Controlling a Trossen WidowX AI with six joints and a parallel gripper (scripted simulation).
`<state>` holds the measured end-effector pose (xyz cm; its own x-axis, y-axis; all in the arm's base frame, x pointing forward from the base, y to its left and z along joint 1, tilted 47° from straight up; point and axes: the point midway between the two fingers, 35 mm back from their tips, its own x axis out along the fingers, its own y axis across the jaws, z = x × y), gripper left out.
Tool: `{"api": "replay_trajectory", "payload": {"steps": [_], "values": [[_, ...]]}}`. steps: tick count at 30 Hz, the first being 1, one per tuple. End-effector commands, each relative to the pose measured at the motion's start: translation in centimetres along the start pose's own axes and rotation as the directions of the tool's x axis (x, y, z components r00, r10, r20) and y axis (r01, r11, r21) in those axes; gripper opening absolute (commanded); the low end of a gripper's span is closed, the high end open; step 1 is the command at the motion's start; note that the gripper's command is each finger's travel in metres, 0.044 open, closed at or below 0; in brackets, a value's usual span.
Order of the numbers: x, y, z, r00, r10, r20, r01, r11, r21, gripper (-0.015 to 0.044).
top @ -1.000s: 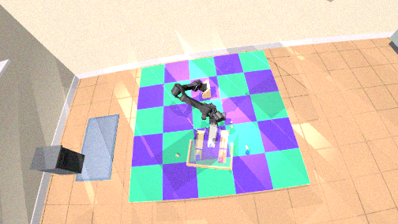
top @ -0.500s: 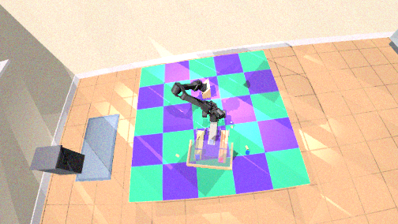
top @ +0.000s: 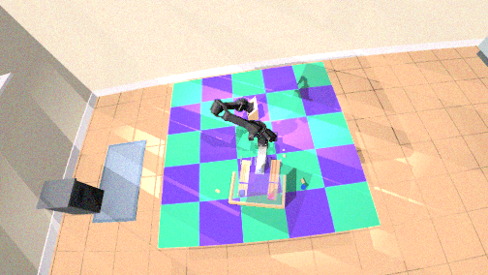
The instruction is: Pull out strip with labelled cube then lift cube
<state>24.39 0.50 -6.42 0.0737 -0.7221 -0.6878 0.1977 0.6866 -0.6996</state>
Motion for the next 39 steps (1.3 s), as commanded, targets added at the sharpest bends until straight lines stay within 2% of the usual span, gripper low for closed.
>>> {"api": "replay_trajectory", "payload": {"steps": [1, 39], "values": [[0.53, -0.32, -1.57, 0.999, -0.006, -0.033, 0.006, 1.0, -0.008, 0.0], [0.5, -0.29, -2.55, 0.999, -0.006, -0.033, 0.006, 1.0, -0.008, 0.0]]}}
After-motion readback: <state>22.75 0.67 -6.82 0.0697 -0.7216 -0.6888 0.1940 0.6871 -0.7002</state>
